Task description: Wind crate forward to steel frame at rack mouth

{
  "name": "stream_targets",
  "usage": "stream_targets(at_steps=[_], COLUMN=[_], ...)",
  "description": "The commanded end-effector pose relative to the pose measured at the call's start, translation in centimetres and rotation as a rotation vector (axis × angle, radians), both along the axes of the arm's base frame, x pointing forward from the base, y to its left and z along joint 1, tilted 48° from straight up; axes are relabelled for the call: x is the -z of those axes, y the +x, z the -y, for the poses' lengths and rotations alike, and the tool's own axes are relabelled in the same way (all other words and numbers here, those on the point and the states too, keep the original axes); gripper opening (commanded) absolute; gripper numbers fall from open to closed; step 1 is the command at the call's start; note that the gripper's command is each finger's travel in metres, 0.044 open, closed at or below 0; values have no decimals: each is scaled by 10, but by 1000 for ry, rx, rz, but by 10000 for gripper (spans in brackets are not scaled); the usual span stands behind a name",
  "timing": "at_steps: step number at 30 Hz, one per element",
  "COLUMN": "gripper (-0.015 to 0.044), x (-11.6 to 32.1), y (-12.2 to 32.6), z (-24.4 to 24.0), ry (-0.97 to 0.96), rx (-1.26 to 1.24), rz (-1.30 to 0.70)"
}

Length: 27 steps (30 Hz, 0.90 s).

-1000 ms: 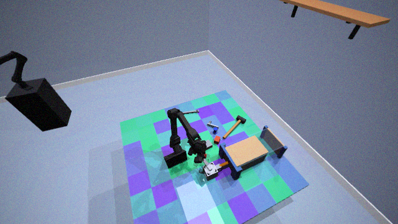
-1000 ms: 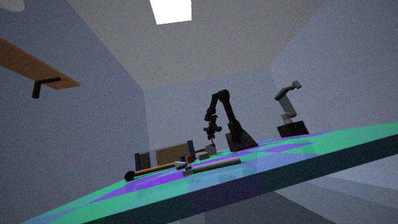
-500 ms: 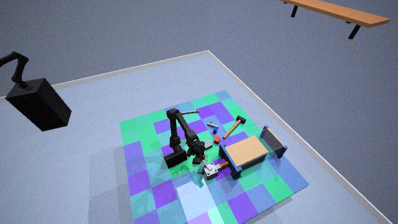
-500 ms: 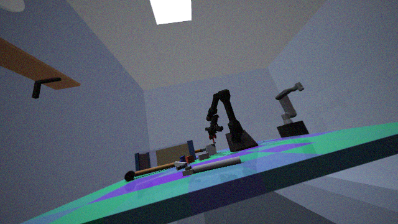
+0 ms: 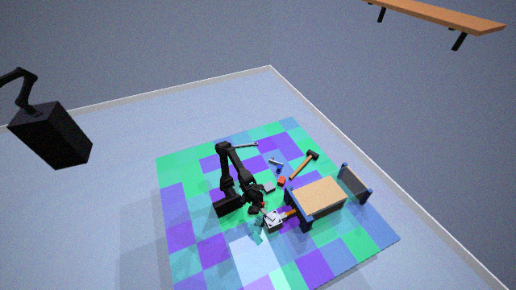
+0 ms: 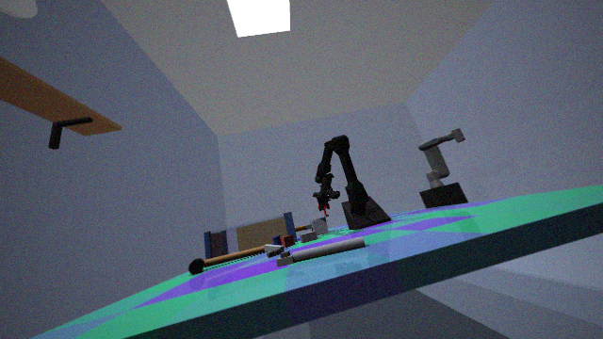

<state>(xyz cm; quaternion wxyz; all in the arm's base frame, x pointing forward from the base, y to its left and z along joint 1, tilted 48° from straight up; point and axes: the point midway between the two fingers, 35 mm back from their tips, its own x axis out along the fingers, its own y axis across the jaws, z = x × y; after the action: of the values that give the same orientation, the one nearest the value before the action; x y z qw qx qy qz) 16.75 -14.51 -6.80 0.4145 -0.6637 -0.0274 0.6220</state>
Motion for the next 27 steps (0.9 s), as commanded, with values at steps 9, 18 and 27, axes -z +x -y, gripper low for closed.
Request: stream_targets(at_steps=[9, 18, 27], gripper=[0, 0, 131], x=[12, 16, 11], y=[-22, -28, -22], z=[14, 21, 17], ry=[-21, -22, -5], rx=[-3, -3, 13], rz=[-45, -45, -21])
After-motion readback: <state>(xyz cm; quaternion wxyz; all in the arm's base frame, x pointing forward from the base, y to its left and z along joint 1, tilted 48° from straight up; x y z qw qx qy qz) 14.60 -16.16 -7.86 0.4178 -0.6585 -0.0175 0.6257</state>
